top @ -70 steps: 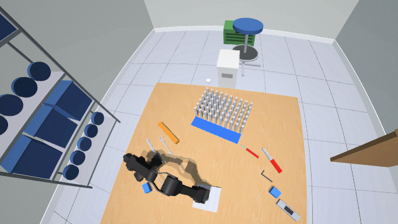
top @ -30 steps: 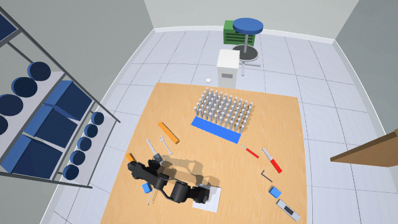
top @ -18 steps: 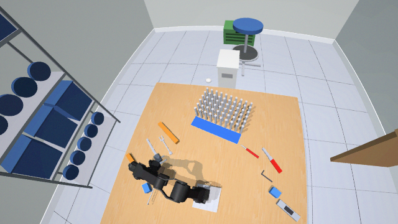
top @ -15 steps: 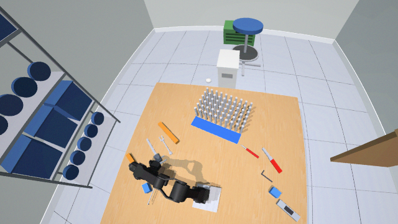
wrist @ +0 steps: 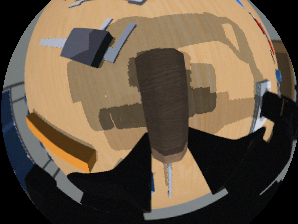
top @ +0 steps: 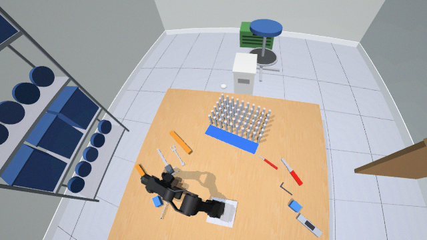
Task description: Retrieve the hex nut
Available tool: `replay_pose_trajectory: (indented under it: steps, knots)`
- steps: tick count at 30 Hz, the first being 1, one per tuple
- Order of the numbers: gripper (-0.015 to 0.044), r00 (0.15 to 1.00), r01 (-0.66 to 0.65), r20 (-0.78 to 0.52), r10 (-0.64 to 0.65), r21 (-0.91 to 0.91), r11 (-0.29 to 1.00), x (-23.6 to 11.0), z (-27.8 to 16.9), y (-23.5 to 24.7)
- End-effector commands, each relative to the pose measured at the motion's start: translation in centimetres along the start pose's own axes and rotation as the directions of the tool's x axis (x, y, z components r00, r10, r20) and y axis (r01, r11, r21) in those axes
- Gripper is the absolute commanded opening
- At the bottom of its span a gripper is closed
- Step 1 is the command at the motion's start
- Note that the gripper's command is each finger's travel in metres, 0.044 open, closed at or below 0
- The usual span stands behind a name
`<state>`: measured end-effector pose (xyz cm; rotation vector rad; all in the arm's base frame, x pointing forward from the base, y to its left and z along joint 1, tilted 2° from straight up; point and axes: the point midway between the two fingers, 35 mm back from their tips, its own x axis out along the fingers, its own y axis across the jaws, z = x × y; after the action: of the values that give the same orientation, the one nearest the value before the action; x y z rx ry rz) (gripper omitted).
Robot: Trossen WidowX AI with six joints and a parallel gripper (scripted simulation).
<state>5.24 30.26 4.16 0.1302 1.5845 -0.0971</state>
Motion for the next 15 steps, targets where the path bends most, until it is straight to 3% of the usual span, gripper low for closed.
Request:
replay_pose_trajectory:
  steps: [1, 15]
  knots:
    - [0.0000, 1.000, 0.001, 0.000, -0.001, 0.002, 1.000, 0.7, 0.0, -0.1]
    - [0.0000, 1.000, -0.004, 0.000, 0.004, -0.001, 1.000, 2.1, 0.0, -0.2]
